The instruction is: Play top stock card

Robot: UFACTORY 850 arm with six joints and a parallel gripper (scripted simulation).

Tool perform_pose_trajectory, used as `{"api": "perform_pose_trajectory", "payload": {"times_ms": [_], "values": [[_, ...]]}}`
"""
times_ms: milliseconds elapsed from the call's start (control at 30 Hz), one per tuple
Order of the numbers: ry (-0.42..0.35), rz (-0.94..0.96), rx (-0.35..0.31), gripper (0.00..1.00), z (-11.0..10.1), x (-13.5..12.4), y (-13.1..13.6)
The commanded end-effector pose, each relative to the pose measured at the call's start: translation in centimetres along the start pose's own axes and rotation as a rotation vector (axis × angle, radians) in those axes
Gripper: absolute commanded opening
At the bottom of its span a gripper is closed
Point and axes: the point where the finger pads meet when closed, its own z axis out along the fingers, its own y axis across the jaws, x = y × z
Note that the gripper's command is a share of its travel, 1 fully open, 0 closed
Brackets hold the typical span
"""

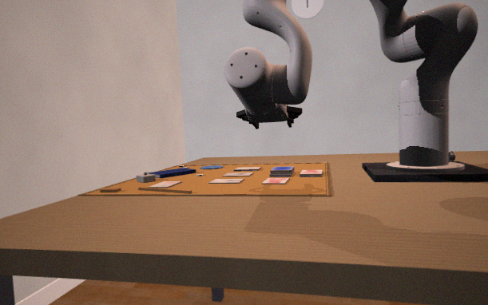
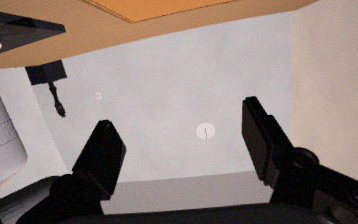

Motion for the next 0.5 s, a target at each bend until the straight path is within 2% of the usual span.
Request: {"api": "perform_pose_trajectory", "payload": {"times_ms": [0,200,300,467], "values": [[0.115,0.002,-0.001,1.0,-0.09,-0.08,0.06],[0.37,0.002,-0.001,1.0,-0.09,-0.07,0.05],[0.371,0.002,-0.001,1.0,-0.09,-0.07,0.05],[0.602,0.002,-0.001,1.0,-0.1,-0.07,0.05]]}}
